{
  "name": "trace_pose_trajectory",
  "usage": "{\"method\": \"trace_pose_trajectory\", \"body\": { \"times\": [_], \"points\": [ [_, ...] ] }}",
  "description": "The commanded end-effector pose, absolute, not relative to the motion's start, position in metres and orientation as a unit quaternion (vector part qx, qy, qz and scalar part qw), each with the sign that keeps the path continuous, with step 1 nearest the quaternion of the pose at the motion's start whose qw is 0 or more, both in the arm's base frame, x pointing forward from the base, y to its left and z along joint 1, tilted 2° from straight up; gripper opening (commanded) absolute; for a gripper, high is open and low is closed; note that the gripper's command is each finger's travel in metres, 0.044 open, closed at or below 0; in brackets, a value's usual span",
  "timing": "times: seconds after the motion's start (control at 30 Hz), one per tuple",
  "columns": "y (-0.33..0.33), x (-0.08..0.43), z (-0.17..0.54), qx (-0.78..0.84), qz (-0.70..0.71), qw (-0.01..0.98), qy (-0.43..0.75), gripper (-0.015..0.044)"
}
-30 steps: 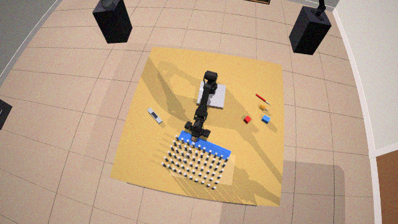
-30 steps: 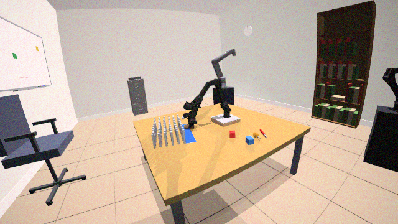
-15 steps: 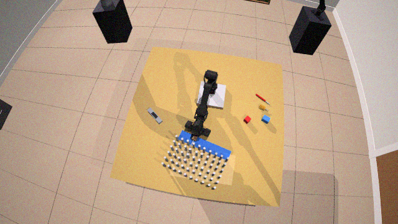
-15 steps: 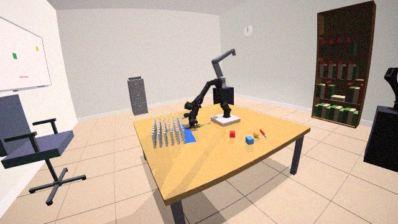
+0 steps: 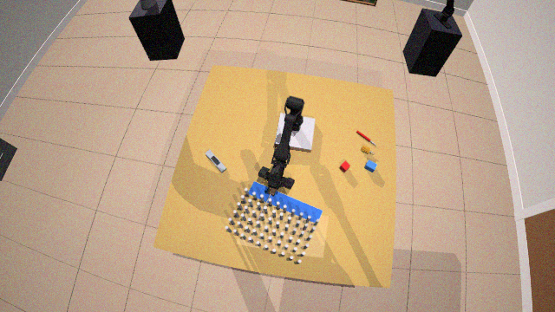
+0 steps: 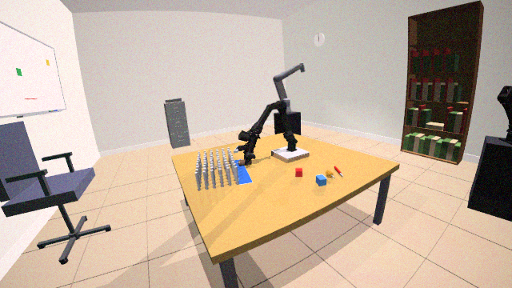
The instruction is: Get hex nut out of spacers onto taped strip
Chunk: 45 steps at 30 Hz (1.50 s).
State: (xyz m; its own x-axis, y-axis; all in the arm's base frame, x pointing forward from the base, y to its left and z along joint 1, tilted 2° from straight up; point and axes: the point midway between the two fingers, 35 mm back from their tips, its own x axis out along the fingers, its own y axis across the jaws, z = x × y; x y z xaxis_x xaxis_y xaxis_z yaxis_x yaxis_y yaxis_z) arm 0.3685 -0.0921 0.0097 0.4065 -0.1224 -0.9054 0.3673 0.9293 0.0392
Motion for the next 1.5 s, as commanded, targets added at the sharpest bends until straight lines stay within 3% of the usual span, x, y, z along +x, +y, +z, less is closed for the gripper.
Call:
{"method": "trace_pose_trajectory", "body": {
  "times": [0.0,1.47],
  "points": [
    [-0.091,0.366,0.01,0.119,-0.147,0.831,0.523,0.0],
    [-0.082,0.342,0.009,0.119,-0.148,0.83,0.524,0.0]
  ]
}}
